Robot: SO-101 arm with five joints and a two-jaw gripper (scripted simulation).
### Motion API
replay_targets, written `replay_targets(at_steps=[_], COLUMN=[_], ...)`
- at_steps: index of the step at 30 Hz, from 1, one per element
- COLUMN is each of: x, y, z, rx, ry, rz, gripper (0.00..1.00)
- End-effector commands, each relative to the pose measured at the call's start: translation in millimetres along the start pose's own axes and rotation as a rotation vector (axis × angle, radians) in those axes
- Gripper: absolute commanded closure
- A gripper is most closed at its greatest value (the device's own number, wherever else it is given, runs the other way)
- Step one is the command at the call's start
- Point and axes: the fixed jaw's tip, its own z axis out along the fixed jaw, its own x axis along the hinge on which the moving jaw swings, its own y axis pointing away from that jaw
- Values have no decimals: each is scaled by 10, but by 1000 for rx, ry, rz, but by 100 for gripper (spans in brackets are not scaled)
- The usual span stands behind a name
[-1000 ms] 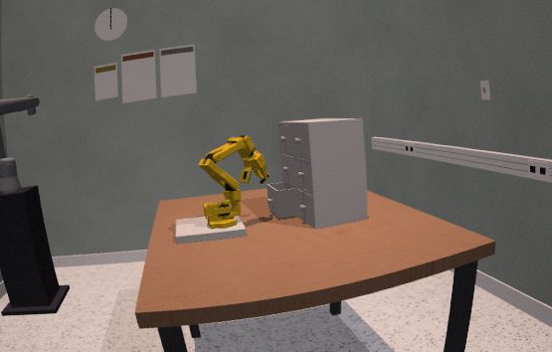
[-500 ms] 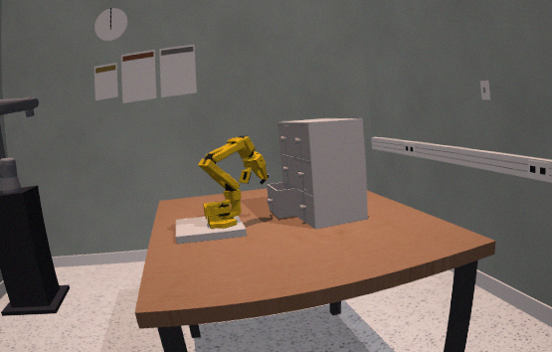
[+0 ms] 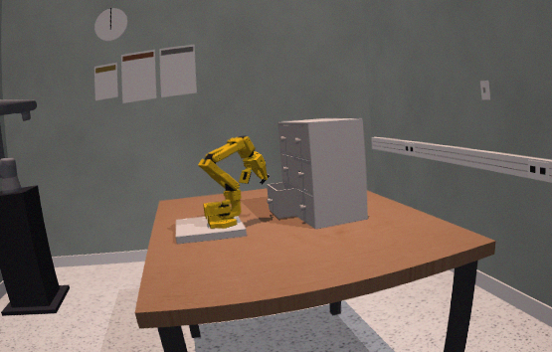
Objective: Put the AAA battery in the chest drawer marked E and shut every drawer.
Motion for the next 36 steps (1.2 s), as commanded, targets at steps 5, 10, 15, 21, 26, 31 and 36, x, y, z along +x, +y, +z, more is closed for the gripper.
replay_targets(at_steps=[5,10,15,21,26,31,36], x=[275,497,600,600,600,600,602], y=[-11,-11,-9,-9,-9,-9,-9], z=[148,325,439,439,439,439,440], rx=[2,1,0,0,0,0,0], ry=[1,1,1,1,1,1,1], rz=[-12,-11,-11,-11,-11,-11,-11], gripper=[100,100,100,100,100,100,100])
